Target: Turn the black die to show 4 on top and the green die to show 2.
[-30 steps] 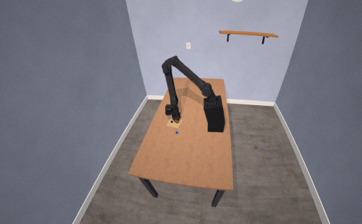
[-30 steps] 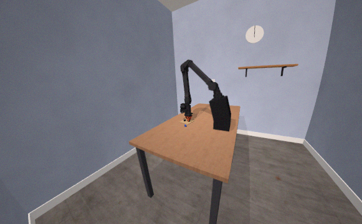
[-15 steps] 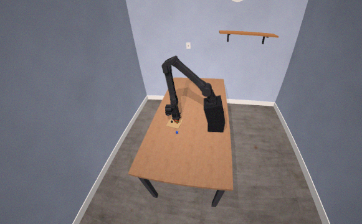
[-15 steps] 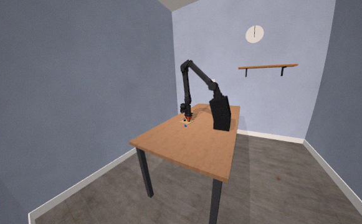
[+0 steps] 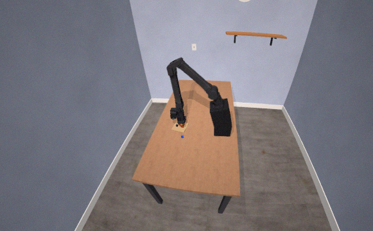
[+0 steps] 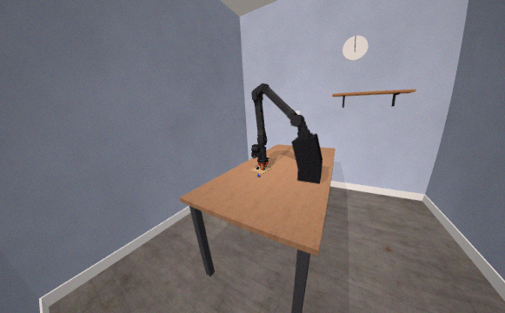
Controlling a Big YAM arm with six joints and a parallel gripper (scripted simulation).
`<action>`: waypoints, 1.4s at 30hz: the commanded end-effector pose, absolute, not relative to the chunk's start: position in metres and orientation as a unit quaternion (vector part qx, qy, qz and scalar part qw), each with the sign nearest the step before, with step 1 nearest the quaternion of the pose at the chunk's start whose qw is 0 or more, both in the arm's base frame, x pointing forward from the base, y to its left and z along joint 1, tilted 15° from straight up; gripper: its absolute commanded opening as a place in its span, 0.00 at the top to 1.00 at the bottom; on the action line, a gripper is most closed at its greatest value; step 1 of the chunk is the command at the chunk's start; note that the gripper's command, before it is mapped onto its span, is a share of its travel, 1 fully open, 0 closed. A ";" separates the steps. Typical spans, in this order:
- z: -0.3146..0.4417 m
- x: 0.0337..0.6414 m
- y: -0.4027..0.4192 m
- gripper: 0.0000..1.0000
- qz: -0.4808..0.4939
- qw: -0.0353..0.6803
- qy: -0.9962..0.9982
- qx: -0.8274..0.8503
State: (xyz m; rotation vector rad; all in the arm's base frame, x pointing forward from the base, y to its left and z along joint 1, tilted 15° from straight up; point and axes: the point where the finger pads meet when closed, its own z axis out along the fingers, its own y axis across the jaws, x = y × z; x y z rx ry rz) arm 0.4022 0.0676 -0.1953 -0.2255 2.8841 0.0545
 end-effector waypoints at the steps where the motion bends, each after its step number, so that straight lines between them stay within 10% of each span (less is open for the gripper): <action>1: -0.193 0.408 0.072 0.67 0.019 0.133 0.987 -0.086; 35: -0.100 0.384 0.062 0.67 0.019 0.132 0.988 -0.081; 36: -0.099 0.386 0.062 0.00 0.019 0.134 0.988 -0.081; 42: -0.098 0.389 0.063 0.00 0.019 0.139 0.987 -0.081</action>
